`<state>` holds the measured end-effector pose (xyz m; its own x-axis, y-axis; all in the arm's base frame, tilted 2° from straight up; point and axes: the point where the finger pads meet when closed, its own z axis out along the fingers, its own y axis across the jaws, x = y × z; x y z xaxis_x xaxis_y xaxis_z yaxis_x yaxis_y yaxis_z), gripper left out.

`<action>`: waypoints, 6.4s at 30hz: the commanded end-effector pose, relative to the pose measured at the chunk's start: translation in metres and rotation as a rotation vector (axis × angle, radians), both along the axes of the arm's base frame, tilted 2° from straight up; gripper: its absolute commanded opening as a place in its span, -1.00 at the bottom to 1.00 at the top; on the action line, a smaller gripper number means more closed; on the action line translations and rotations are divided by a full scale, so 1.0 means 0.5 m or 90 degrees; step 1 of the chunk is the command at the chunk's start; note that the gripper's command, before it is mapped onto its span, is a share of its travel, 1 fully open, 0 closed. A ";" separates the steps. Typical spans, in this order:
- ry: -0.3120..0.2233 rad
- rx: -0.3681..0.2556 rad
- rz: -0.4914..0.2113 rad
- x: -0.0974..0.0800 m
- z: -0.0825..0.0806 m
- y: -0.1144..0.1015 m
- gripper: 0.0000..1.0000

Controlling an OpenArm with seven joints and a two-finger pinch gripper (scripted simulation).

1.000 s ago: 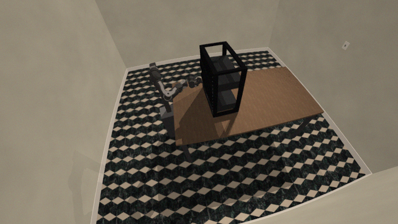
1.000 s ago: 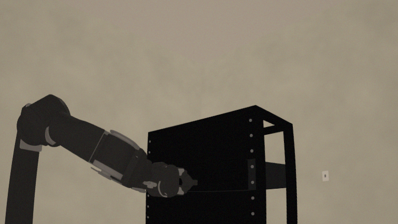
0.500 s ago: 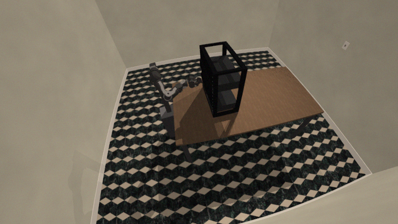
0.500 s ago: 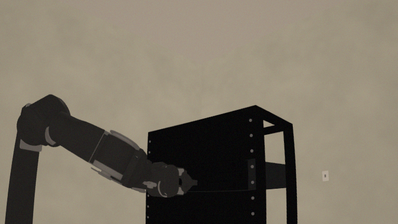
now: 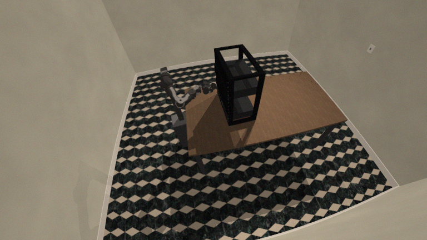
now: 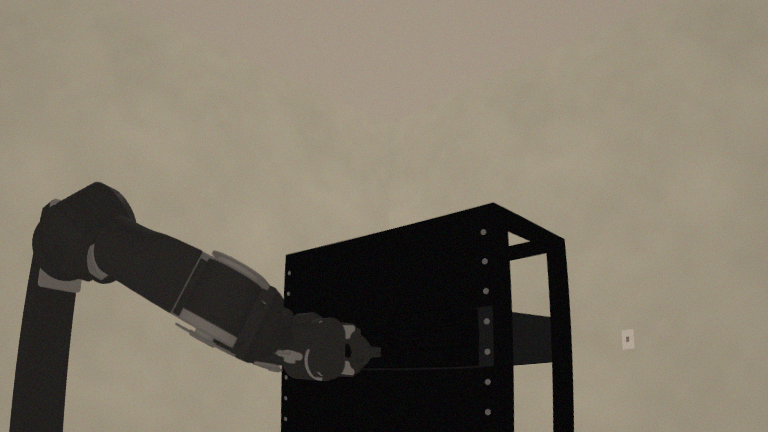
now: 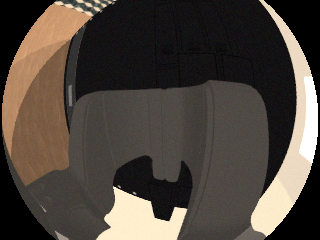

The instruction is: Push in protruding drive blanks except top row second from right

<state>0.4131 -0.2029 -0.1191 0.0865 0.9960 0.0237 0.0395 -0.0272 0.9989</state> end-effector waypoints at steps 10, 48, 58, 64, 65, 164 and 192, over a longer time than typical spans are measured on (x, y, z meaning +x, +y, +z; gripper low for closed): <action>0.001 0.000 0.001 0.019 -0.004 -0.001 -1.00; -0.001 0.000 0.003 0.060 0.004 0.000 -1.00; 0.001 0.000 0.002 0.063 0.002 -0.001 -1.00; 0.000 0.000 0.003 0.066 0.006 0.001 -1.00; 0.000 0.000 0.003 0.066 0.006 0.001 -1.00; 0.000 0.000 0.002 0.086 0.015 0.003 -1.00; 0.002 0.000 0.002 0.093 0.017 0.003 -1.00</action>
